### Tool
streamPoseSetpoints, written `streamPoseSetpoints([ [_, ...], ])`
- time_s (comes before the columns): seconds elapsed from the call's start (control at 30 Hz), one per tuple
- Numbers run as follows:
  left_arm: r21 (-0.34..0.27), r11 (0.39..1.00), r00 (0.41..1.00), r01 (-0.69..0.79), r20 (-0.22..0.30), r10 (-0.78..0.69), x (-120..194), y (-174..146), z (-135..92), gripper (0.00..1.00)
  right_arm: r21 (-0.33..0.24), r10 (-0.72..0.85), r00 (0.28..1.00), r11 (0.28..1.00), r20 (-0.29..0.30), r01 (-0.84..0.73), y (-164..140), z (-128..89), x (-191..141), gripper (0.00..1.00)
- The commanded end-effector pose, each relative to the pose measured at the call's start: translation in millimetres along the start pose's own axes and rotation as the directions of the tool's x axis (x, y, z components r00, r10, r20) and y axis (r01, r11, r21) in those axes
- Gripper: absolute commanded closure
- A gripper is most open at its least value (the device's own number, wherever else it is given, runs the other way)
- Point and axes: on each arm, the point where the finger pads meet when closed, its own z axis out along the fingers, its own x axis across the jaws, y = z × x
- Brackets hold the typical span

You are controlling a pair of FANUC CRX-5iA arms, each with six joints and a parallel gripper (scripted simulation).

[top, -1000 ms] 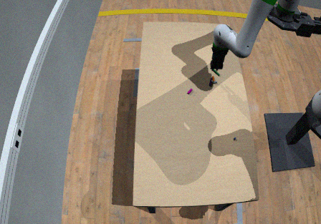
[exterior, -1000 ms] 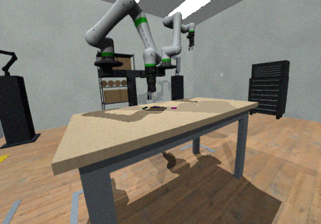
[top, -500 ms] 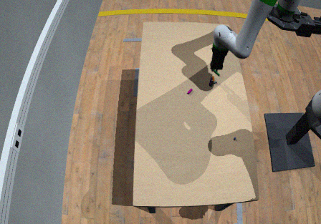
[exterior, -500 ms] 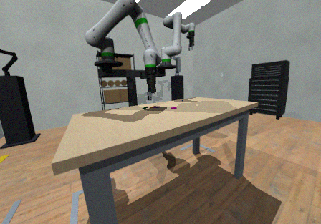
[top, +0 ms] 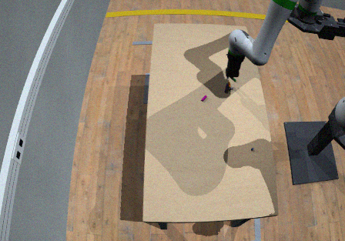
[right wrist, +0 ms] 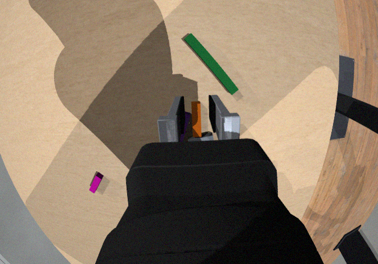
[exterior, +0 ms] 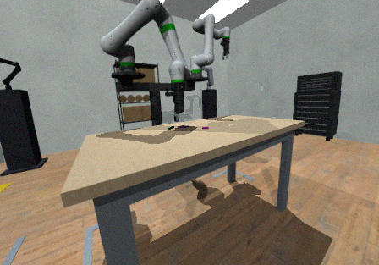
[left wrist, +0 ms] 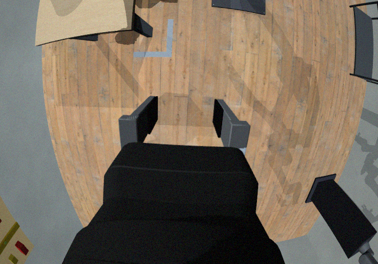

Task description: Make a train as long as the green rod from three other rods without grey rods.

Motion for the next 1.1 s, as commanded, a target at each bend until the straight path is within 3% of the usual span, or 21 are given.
streamPoseSetpoints([
  [0.0,-0.002,1.0,1.0,0.0,0.0,0.0,-0.1,0.2,-0.9,0.0,-0.001,0.0,1.0,1.0,0.001,0.0,0.5,2.4,-0.9,0.46],
  [0.47,-0.002,1.0,1.0,0.0,0.0,0.0,-0.1,0.2,-0.9,0.0,-0.001,0.0,1.0,1.0,0.001,0.0,0.4,21.4,-0.8,0.46],
  [1.07,-0.002,1.0,1.0,0.0,0.0,0.0,-0.1,0.2,-0.9,0.0,-0.001,0.0,1.0,1.0,0.001,0.0,0.4,26.8,-0.7,0.46],
])
